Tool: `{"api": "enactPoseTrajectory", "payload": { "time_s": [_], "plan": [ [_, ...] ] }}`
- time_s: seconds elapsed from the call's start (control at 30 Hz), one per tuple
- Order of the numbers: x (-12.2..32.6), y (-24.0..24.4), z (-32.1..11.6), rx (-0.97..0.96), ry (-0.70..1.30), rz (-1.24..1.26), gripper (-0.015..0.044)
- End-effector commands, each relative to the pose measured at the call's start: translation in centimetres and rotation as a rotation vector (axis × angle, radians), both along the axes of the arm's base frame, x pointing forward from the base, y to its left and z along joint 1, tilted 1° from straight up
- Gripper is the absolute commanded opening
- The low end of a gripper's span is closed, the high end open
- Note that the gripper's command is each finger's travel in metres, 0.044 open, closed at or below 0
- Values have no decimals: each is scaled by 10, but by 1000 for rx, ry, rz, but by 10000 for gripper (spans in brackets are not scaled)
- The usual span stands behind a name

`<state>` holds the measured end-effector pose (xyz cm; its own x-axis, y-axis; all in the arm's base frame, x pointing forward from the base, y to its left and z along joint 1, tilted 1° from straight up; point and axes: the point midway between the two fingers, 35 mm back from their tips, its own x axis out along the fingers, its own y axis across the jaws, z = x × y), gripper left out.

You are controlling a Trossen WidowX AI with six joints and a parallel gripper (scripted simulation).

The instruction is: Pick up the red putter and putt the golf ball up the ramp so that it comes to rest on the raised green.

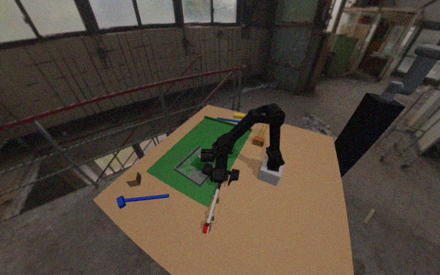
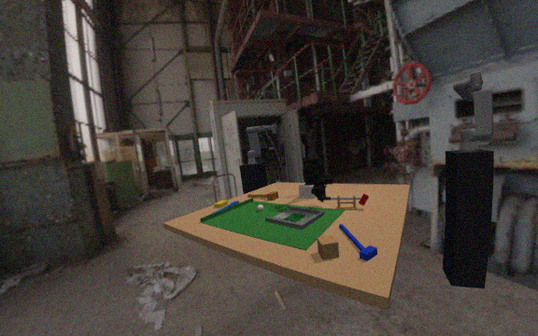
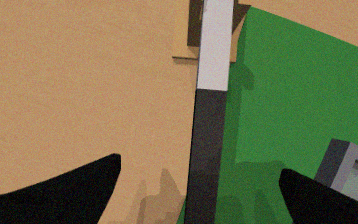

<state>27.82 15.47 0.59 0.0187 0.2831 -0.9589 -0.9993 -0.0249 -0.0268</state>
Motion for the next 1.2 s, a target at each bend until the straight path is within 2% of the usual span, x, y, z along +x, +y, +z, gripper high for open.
{"api": "enactPoseTrajectory", "payload": {
  "time_s": [0.0, 0.63, 1.17],
  "plan": [
    [0, 1, -4, 4, -1, 5, 440],
    [0, 1, -26, 4, -1, 5, 440],
    [2, 1, -23, 2, -5, 1, 20]
  ]
}}
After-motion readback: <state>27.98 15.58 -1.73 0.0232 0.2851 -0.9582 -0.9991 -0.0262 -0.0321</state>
